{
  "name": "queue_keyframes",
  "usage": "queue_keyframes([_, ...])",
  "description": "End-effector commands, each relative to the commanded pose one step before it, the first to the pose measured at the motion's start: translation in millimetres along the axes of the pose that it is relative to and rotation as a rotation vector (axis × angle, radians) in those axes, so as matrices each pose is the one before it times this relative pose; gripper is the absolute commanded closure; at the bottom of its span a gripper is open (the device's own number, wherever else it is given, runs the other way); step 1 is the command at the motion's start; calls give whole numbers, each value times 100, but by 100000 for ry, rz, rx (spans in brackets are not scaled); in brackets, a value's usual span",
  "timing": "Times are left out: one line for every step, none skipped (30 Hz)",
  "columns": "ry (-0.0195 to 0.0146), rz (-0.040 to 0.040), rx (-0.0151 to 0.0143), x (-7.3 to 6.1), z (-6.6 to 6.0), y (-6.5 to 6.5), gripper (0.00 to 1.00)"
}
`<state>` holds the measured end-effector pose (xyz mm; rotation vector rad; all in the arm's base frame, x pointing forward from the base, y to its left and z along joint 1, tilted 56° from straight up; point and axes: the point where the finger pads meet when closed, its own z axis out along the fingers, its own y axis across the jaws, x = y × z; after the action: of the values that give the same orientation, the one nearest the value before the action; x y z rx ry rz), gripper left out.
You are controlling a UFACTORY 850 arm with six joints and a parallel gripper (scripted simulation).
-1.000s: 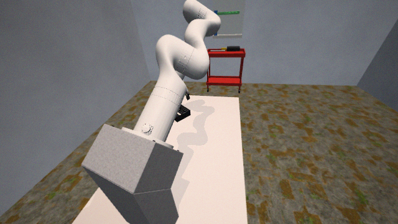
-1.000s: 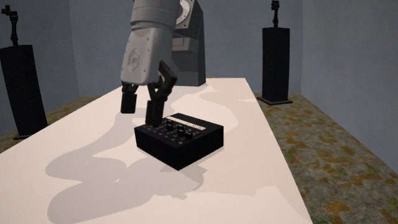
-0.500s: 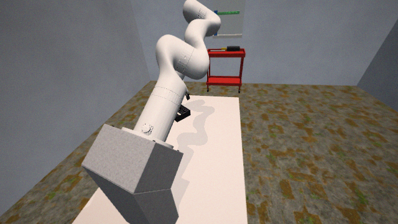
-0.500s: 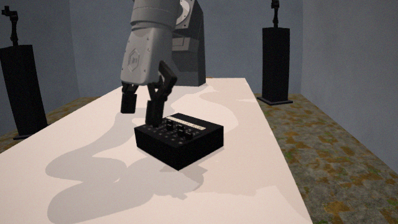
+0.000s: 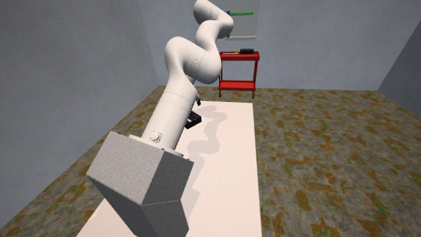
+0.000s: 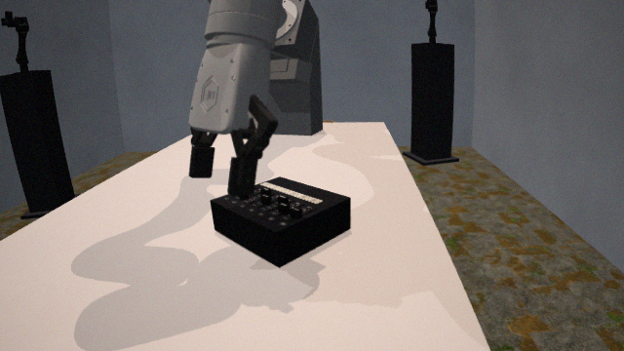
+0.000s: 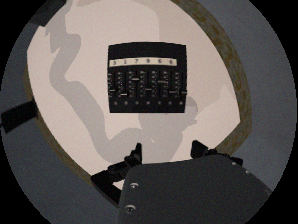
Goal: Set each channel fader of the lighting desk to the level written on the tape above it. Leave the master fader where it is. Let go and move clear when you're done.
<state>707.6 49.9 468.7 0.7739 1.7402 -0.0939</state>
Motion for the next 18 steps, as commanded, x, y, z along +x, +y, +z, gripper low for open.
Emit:
queue_keyframes([-73, 69, -91, -61, -40, 52, 0])
queue_keyframes([0, 0, 0, 0, 0, 0, 0])
queue_keyframes([0, 0, 0, 0, 0, 0, 0])
queue_keyframes([0, 0, 0, 0, 0, 0, 0])
queue_keyframes([0, 0, 0, 0, 0, 0, 0])
queue_keyframes([0, 0, 0, 0, 0, 0, 0])
queue_keyframes([0, 0, 0, 0, 0, 0, 0])
queue_keyframes([0, 0, 0, 0, 0, 0, 0])
queue_keyframes([0, 0, 0, 0, 0, 0, 0])
queue_keyframes([0, 0, 0, 0, 0, 0, 0])
queue_keyframes([0, 0, 0, 0, 0, 0, 0])
queue_keyframes([0, 0, 0, 0, 0, 0, 0])
queue_keyframes([0, 0, 0, 0, 0, 0, 0])
queue_keyframes([0, 0, 0, 0, 0, 0, 0])
queue_keyframes([0, 0, 0, 0, 0, 0, 0])
queue_keyframes([0, 0, 0, 0, 0, 0, 0])
queue_keyframes([52, -124, 1, 18, -17, -5, 0])
queue_keyframes([326, -778, 5, 111, -108, -33, 0])
